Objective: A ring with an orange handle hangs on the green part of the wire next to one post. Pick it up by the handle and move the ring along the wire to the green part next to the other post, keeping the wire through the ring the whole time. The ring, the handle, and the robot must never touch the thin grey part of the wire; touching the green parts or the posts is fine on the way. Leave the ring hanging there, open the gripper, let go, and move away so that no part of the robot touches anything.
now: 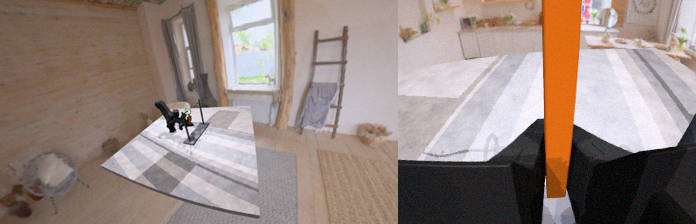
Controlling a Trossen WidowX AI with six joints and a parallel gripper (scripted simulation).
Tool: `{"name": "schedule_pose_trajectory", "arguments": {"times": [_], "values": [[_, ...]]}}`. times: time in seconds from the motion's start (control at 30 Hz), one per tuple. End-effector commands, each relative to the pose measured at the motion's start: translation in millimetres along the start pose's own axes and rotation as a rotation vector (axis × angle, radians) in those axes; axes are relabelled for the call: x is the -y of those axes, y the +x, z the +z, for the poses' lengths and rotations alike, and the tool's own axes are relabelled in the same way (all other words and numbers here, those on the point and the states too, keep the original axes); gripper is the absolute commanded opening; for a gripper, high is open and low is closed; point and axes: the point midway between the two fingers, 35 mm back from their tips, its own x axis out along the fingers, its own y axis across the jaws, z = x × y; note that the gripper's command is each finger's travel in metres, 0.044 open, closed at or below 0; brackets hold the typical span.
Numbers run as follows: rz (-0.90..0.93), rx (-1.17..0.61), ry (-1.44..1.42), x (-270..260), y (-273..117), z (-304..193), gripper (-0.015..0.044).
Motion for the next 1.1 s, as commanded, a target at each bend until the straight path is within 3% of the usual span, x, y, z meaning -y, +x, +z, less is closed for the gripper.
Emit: {"name": "schedule_pose_trajectory", "arguments": {"times": [0.0,1.07], "values": [[0.0,-0.013,-0.018,-4.8,-4.2,5.5,-0.015],[0.012,-0.017,-0.253,-5.5,-3.9,7.2,-0.015]]}}
